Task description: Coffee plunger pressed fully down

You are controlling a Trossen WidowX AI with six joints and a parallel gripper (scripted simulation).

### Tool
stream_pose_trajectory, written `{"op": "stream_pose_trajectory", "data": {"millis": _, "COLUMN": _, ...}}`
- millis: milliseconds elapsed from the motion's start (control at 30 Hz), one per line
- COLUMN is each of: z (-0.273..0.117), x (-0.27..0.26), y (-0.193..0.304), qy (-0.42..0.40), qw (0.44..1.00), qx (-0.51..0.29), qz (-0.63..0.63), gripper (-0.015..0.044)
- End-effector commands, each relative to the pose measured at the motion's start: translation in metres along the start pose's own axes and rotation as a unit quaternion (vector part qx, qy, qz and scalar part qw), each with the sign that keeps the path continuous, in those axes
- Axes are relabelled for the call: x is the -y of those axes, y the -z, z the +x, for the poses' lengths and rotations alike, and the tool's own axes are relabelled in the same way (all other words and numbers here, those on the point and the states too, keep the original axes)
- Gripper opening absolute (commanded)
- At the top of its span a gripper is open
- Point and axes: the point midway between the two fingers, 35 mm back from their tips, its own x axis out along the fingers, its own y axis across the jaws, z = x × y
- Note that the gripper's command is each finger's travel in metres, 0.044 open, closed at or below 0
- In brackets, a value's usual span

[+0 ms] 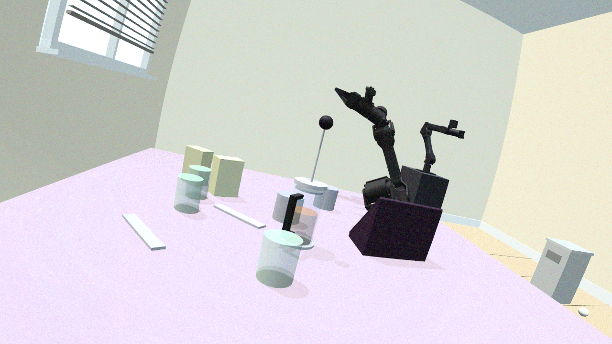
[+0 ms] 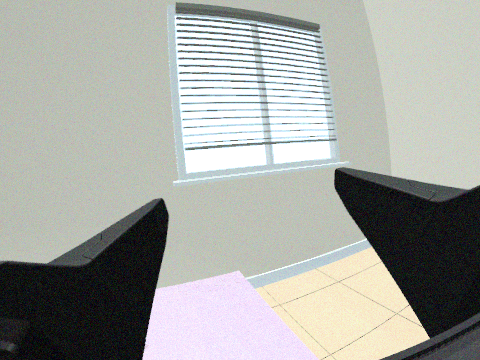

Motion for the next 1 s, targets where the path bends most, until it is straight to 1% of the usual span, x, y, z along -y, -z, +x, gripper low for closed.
{"op": "stream_pose_trajectory", "data": {"millis": 0, "z": 0.001, "x": -0.001, "y": 0.0, "qy": -0.002, "qw": 1.0, "qx": 0.0, "qz": 0.001, "gripper": 0.0426}}
{"op": "stream_pose_trajectory", "data": {"millis": 33, "z": 0.002, "x": -0.003, "y": -0.001, "qy": -0.005, "qw": 1.0, "qx": 0.001, "qz": 0.003, "gripper": 0.044}}
{"op": "stream_pose_trajectory", "data": {"millis": 300, "z": 0.02, "x": -0.031, "y": -0.011, "qy": -0.043, "qw": 0.999, "qx": 0.003, "qz": 0.012, "gripper": 0.044}}
{"op": "stream_pose_trajectory", "data": {"millis": 433, "z": 0.032, "x": -0.056, "y": -0.018, "qy": -0.079, "qw": 0.997, "qx": 0.002, "qz": 0.024, "gripper": 0.044}}
{"op": "stream_pose_trajectory", "data": {"millis": 567, "z": 0.048, "x": -0.097, "y": -0.028, "qy": -0.137, "qw": 0.989, "qx": -0.011, "qz": 0.06, "gripper": 0.044}}
{"op": "stream_pose_trajectory", "data": {"millis": 700, "z": 0.059, "x": -0.157, "y": -0.049, "qy": -0.225, "qw": 0.97, "qx": -0.006, "qz": 0.089, "gripper": 0.044}}
{"op": "stream_pose_trajectory", "data": {"millis": 800, "z": 0.063, "x": -0.195, "y": -0.056, "qy": -0.269, "qw": 0.957, "qx": -0.03, "qz": 0.11, "gripper": 0.044}}
{"op": "stream_pose_trajectory", "data": {"millis": 900, "z": 0.064, "x": -0.205, "y": -0.057, "qy": -0.279, "qw": 0.954, "qx": -0.037, "qz": 0.105, "gripper": 0.044}}
{"op": "stream_pose_trajectory", "data": {"millis": 967, "z": 0.064, "x": -0.222, "y": -0.058, "qy": -0.297, "qw": 0.947, "qx": -0.054, "qz": 0.111, "gripper": 0.044}}
